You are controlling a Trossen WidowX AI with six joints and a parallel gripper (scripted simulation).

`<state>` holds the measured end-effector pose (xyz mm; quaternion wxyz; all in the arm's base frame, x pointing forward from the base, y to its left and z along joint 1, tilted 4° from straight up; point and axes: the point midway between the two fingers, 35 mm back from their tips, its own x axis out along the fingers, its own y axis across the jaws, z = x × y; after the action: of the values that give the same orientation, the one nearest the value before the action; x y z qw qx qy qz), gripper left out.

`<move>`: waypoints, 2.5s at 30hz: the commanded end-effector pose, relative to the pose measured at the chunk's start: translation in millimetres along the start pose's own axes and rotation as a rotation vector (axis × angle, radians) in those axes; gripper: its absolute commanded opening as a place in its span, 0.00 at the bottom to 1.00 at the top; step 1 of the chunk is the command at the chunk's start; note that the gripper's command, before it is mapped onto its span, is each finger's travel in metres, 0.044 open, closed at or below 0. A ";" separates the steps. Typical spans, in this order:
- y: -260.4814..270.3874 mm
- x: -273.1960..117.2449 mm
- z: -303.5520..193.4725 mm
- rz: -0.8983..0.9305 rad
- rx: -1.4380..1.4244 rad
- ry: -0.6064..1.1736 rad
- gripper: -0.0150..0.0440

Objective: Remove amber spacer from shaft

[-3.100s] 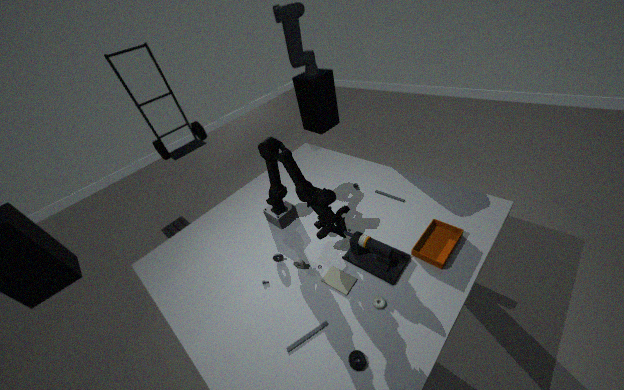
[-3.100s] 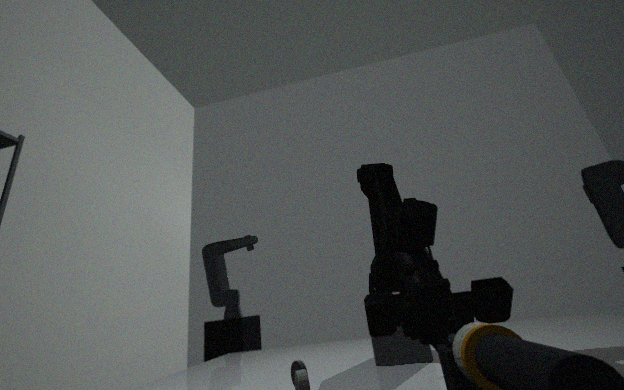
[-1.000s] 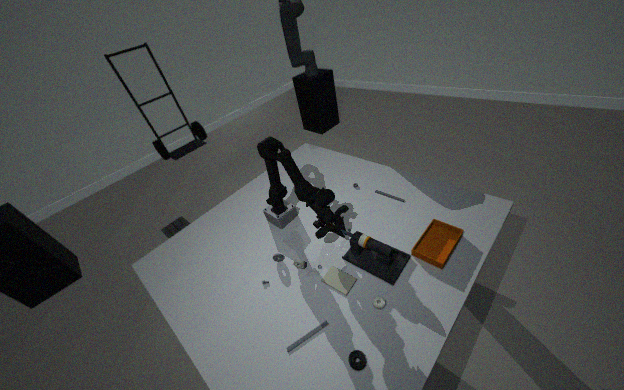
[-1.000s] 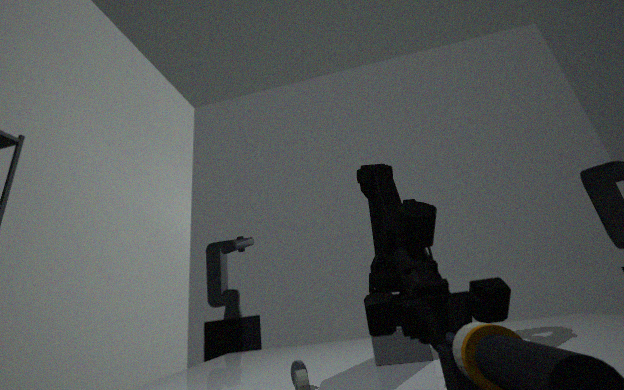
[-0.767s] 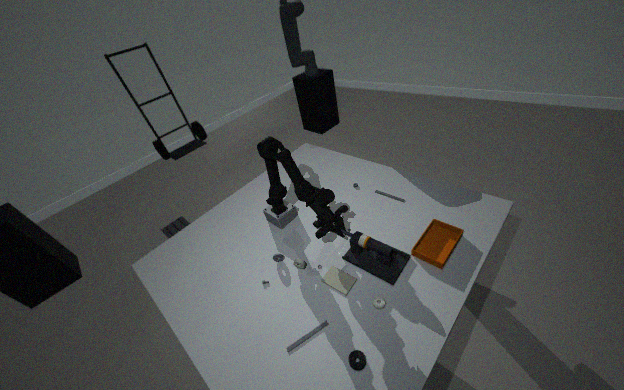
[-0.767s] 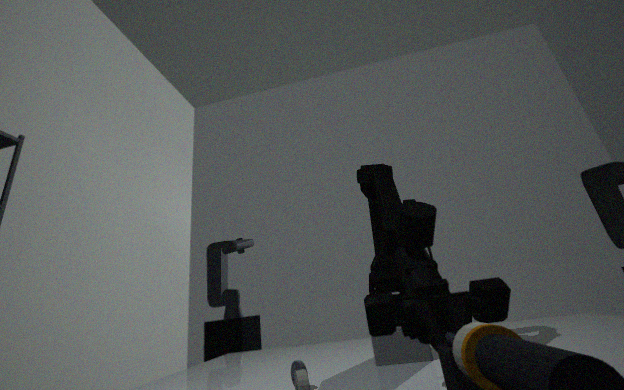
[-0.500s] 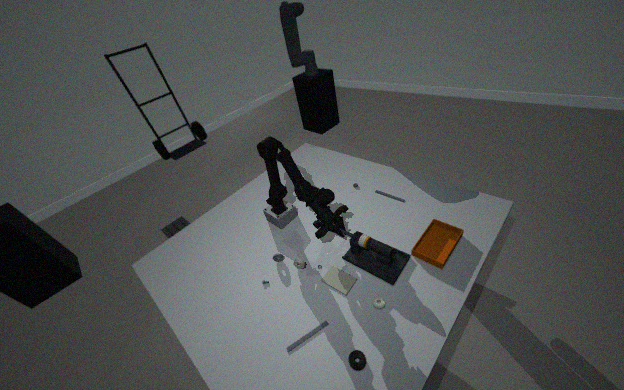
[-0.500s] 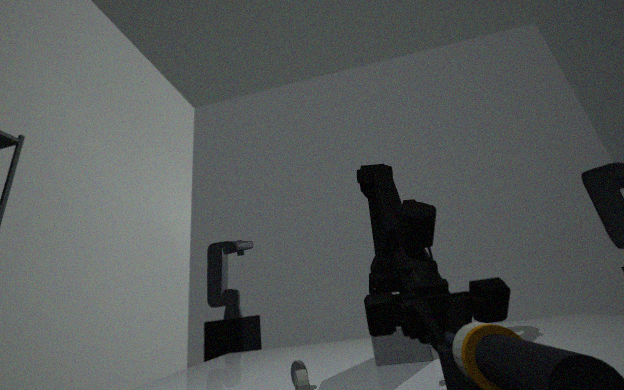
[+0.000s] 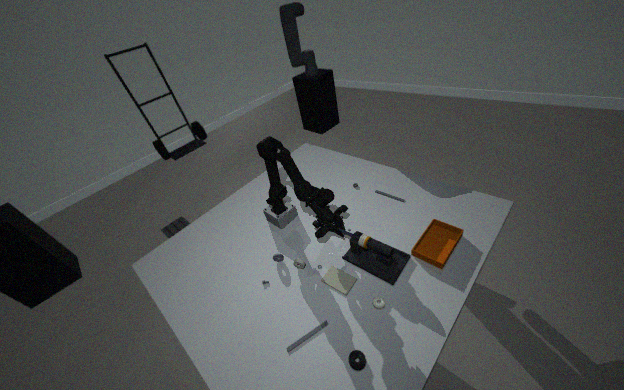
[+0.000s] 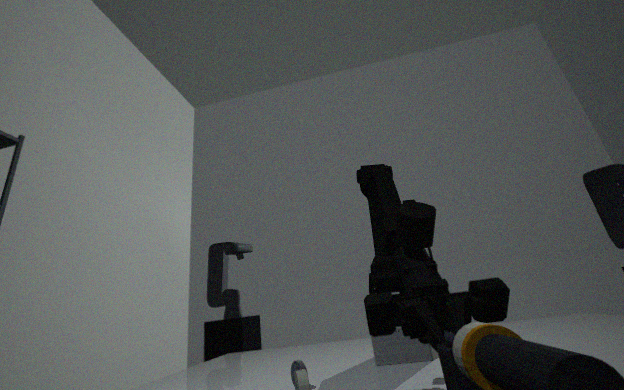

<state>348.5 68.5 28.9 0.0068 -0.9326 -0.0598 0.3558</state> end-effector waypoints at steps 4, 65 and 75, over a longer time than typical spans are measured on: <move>0.1 -0.6 1.1 0.001 0.002 -0.001 0.25; 0.1 -4.9 5.5 0.001 0.002 -0.002 0.25; 0.1 -5.6 6.2 0.001 0.002 -0.002 0.25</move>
<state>340.9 67.8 28.3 0.0067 -0.9325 -0.0599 0.3562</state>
